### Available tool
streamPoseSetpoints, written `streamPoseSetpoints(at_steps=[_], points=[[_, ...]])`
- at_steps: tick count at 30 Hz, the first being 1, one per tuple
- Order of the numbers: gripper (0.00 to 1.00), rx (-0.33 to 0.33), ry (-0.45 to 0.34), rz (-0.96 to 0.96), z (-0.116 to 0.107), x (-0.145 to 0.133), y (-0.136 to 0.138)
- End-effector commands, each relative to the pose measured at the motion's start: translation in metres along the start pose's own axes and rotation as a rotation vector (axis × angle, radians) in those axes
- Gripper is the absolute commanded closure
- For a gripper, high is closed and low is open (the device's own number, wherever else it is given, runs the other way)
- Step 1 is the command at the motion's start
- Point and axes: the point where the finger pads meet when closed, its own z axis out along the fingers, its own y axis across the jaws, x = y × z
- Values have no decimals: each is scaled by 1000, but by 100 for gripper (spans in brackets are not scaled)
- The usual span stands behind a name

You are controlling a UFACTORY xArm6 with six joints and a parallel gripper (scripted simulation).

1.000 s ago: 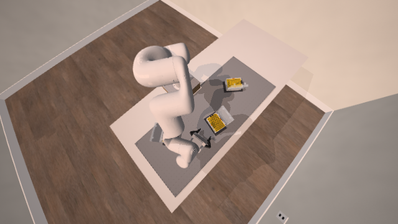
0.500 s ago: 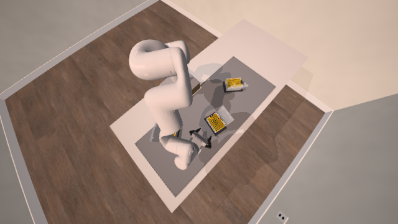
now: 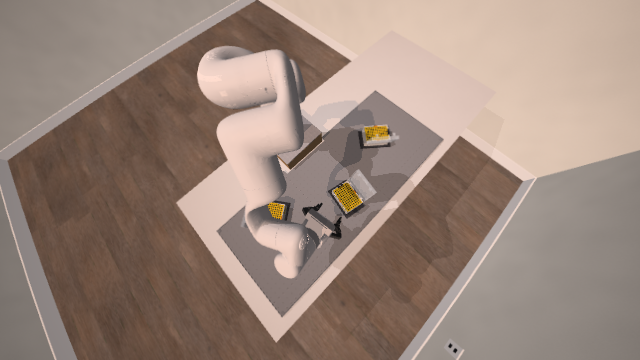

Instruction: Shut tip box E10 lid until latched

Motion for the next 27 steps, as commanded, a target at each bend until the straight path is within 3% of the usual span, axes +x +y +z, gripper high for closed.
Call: streamPoseSetpoints(at_steps=[1, 8, 17, 25, 27], points=[[0, -3, -4, -3, -19, 17, 1], [0, -3, -4, -3, -43, 42, 1], [0, -3, -4, -3, -50, 49, 1], [0, 186, -4, -191, -76, 23, -15], [0, 186, -4, -191, -76, 23, -15]])
